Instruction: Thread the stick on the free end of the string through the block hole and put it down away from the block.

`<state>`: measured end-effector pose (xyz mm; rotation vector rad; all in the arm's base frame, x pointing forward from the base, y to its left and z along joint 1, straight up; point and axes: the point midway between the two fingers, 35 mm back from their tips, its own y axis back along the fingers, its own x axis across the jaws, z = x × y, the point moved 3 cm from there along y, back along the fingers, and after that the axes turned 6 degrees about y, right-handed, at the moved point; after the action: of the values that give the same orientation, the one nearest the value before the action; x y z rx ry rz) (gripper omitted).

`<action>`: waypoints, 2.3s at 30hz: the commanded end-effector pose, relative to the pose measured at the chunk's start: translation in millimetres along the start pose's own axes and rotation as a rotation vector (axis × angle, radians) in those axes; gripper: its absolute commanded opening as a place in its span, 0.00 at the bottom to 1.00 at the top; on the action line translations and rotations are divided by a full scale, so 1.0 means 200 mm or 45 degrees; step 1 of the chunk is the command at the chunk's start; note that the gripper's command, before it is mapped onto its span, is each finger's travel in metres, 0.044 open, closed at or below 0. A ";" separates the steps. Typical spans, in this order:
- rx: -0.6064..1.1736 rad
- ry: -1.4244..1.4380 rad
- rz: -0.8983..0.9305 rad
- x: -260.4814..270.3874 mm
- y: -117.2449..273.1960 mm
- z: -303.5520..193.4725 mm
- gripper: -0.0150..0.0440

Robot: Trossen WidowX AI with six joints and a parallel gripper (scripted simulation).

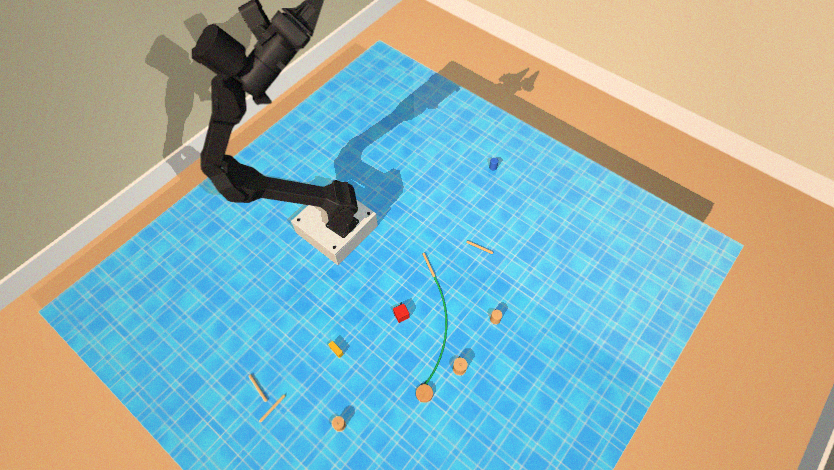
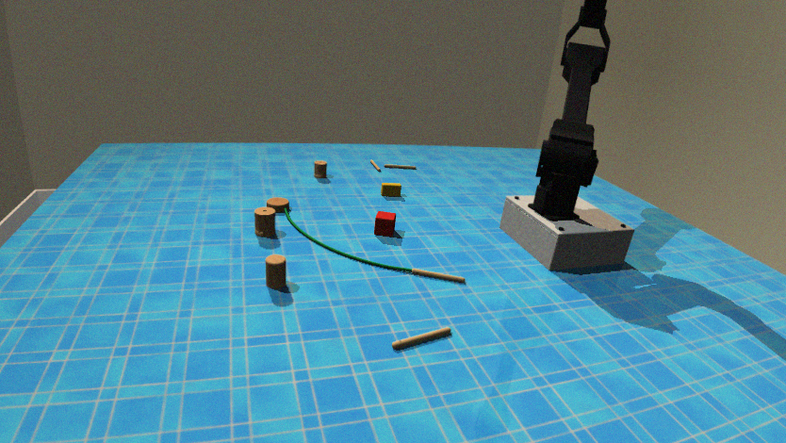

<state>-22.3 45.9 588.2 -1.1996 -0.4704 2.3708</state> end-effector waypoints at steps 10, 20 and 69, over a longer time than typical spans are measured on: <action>0.308 0.058 -0.018 0.02 -0.20 -0.33 1.00; 0.933 0.186 0.063 0.03 -0.34 -1.11 1.00; 2.428 -0.594 1.145 0.57 1.49 -2.63 0.91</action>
<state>279.5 -94.4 70.7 0.2003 2.0897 2.0762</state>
